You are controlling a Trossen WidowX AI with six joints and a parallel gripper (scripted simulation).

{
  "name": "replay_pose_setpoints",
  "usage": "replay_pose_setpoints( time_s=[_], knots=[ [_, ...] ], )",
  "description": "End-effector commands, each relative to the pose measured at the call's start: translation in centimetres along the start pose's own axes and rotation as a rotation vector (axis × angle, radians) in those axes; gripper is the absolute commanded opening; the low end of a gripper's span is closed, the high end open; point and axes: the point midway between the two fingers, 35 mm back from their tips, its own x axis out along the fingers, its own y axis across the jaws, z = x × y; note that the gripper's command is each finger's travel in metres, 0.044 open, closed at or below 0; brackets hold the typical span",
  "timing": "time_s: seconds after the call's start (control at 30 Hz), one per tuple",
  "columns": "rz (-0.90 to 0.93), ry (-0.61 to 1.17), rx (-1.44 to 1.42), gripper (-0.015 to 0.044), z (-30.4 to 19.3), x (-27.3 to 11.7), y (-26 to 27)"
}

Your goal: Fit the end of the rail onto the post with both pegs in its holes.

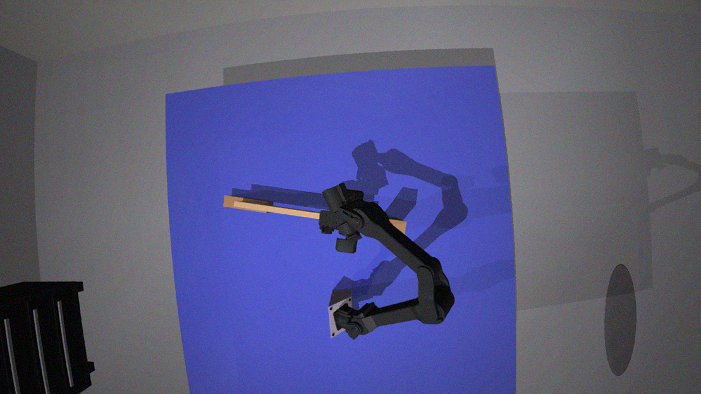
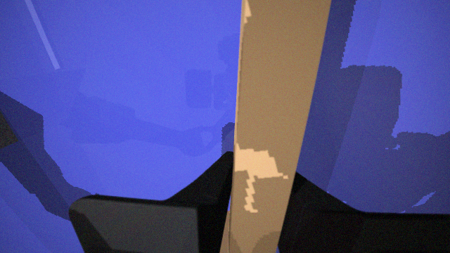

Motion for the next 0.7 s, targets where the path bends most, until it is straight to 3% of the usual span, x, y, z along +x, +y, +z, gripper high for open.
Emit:
replay_pose_setpoints(
  time_s=[0.0, 0.67],
  knots=[
    [-0.011, -0.021, 0.001, 0.0000, 0.39, -0.83, -0.21],
    [-0.011, -0.021, 0.001, 0.0000, 0.40, -0.52, -0.14]
  ],
)
